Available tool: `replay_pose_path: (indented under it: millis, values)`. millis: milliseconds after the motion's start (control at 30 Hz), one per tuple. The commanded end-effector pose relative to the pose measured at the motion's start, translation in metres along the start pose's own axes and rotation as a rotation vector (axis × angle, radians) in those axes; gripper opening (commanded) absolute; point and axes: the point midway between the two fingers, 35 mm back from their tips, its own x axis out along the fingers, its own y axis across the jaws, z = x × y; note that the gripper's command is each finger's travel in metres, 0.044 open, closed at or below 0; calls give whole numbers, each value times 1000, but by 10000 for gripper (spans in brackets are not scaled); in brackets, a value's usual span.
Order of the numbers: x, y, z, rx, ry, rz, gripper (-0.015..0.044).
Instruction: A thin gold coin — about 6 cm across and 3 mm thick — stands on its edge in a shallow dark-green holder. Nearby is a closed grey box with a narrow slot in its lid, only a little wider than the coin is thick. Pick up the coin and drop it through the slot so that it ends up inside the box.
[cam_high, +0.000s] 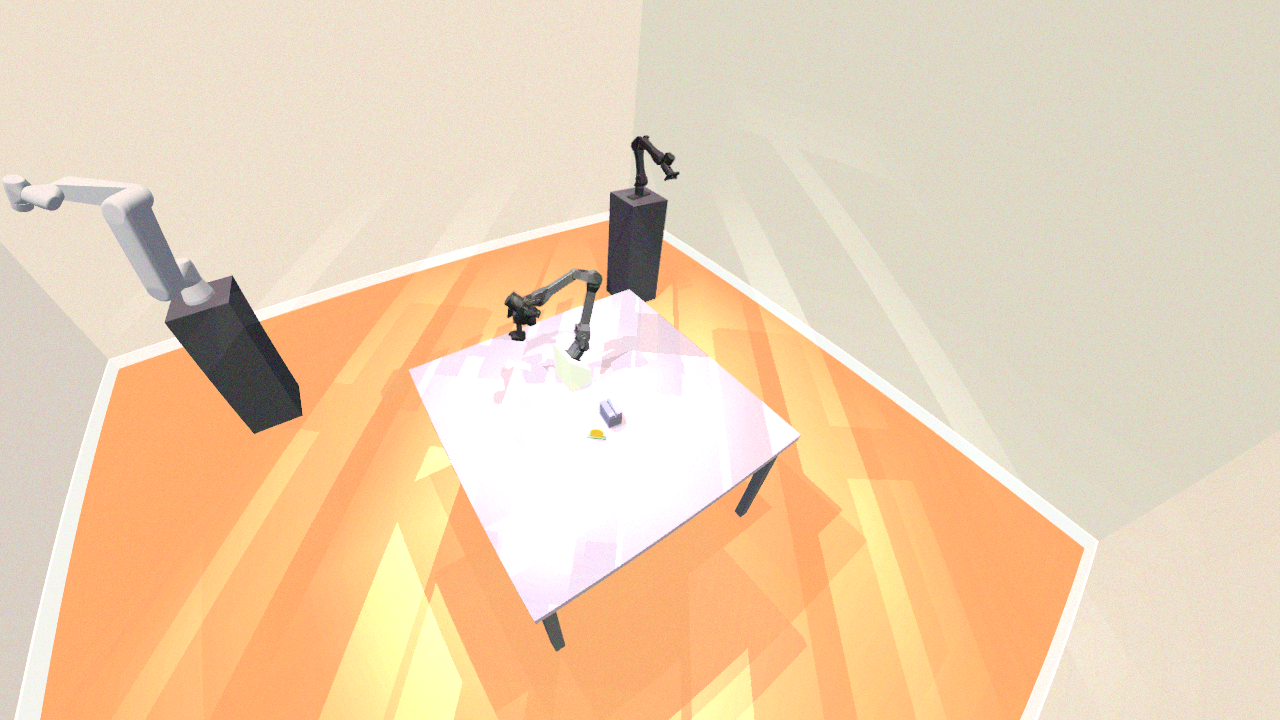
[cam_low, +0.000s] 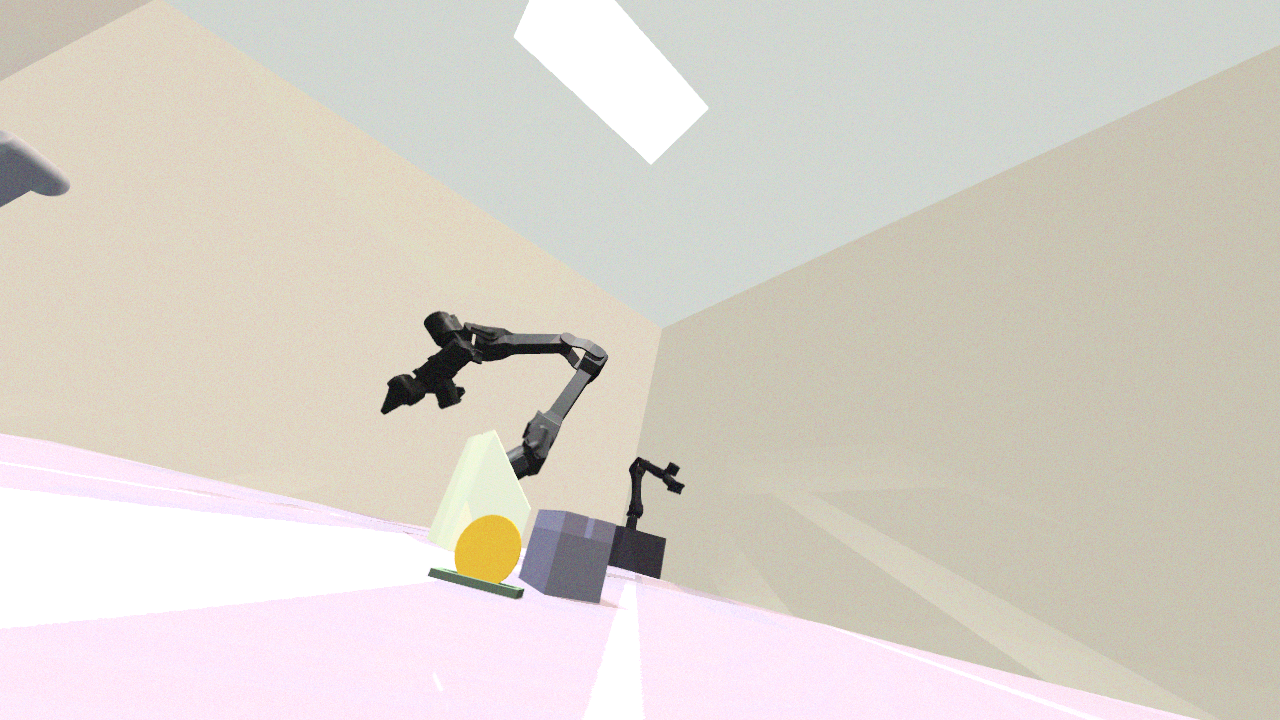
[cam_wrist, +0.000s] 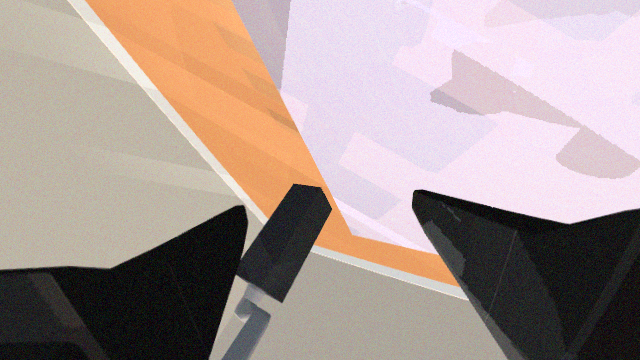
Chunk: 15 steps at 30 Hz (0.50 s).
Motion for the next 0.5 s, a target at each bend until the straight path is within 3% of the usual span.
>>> replay_pose_path:
  millis: [0,267,467]
  values:
    - [-2,-2,-2,-8,7,-2,374]
    - [-40,-48,-46,-494,159,-72,164]
    - [-79,-94,-66,-937,284,-89,161]
